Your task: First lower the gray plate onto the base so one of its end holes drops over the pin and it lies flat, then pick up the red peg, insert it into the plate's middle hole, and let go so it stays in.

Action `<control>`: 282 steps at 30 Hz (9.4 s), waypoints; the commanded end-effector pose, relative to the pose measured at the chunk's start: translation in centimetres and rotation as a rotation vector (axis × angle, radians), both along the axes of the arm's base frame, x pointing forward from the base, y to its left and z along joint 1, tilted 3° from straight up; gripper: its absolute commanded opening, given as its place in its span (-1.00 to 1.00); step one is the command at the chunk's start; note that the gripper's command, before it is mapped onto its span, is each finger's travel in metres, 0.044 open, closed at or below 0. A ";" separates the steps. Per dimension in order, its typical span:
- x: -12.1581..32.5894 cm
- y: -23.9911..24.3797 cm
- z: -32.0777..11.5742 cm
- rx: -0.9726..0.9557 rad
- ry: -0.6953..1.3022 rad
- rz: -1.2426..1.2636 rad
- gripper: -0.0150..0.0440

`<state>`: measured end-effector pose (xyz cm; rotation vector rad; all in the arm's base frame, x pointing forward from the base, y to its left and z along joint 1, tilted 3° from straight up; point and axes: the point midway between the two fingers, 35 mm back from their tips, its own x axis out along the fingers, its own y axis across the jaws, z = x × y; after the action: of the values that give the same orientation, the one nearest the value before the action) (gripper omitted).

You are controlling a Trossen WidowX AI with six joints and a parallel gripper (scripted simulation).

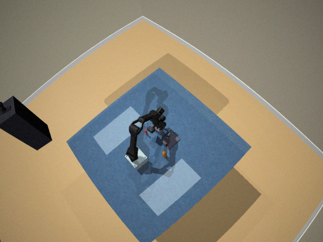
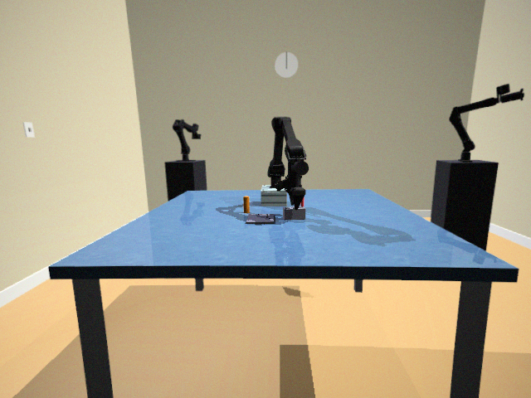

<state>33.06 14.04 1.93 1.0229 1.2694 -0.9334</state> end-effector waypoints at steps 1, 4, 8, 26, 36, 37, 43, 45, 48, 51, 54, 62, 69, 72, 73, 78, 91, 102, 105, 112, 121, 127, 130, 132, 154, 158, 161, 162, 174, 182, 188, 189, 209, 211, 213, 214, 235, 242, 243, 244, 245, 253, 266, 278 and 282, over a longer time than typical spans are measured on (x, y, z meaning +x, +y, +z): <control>-0.1 0.0 -0.8 0.002 0.005 0.003 1.00; 0.0 0.0 -1.3 0.002 0.005 0.003 1.00; 0.0 0.0 -2.0 0.002 0.005 0.003 1.00; 0.1 -0.1 -4.6 0.002 0.005 0.003 1.00; 0.1 -0.1 -4.6 0.002 0.005 0.003 0.11; 0.1 -0.1 -4.6 0.002 0.005 0.003 0.02; 0.1 -0.1 -4.6 0.002 0.005 0.003 -0.18; 0.1 -0.1 -4.6 0.002 0.005 0.003 -0.23; 0.1 -0.1 -4.6 0.002 0.005 0.003 -0.36; 0.0 -0.2 -4.4 0.004 0.005 0.005 -0.49; -0.1 -0.5 -3.9 0.010 0.005 0.009 -0.49; 0.1 -0.5 -2.0 0.011 0.005 0.009 -0.49; 0.2 -0.5 0.2 0.009 0.004 0.008 -0.49; 0.3 -0.5 1.1 0.008 0.004 0.007 -0.49; 0.3 -0.5 1.4 0.008 0.004 0.007 -0.49; 0.2 -0.5 3.0 0.007 0.004 0.006 -0.49; -0.3 -0.7 7.2 0.003 0.004 0.004 -0.49; -0.5 -1.1 8.8 0.002 0.005 -0.004 -0.49; -0.2 -1.8 8.4 0.003 0.005 -0.032 -0.49; 0.6 -3.7 7.2 0.008 0.005 -0.102 -0.49; 1.5 -6.2 5.8 0.013 0.005 -0.193 -0.49; 1.9 -7.9 4.8 0.016 0.005 -0.253 -0.49; 2.0 -8.8 4.3 0.018 0.005 -0.283 -0.49; 2.1 -9.3 4.0 0.019 0.005 -0.303 -0.49; 2.3 -15.0 1.0 0.030 0.003 -0.499 -0.49; 2.3 -15.0 1.0 0.030 0.003 -0.499 -0.49; 2.2 -15.0 1.0 0.030 0.003 -0.499 -0.49; 2.2 -15.0 1.0 0.030 0.003 -0.499 -0.49; 2.2 -15.0 1.0 0.030 0.003 -0.499 -0.49; 2.3 -15.0 0.3 0.030 0.003 -0.499 -0.49; 2.4 -15.0 -0.7 0.030 0.003 -0.499 -0.49; 2.4 -15.0 -0.7 0.030 0.003 -0.499 -0.49; 2.7 -15.1 -2.6 0.027 0.001 -0.495 -0.49; 2.7 -15.1 -2.6 0.027 0.001 -0.495 -0.49; 2.7 -15.1 -2.6 0.027 0.001 -0.495 -0.49; 2.7 -15.1 -2.6 0.027 0.001 -0.495 -0.49; 2.7 -15.1 -2.6 0.027 0.001 -0.495 1.00; 2.3 -15.0 6.6 0.030 0.002 -0.498 1.00; 2.1 -15.0 7.6 0.030 0.002 -0.499 1.00; 1.9 -15.0 8.6 0.030 0.002 -0.499 1.00; 1.7 -15.0 9.0 0.030 0.003 -0.499 1.00; 1.8 -14.8 9.1 0.030 0.003 -0.490 1.00; -8.6 0.8 8.0 -0.013 0.011 0.211 1.00; -11.4 2.8 6.8 -0.022 0.011 0.350 1.00; -11.3 2.8 4.9 -0.022 0.011 0.350 1.00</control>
<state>21.98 16.93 8.20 0.7642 1.3855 -0.6798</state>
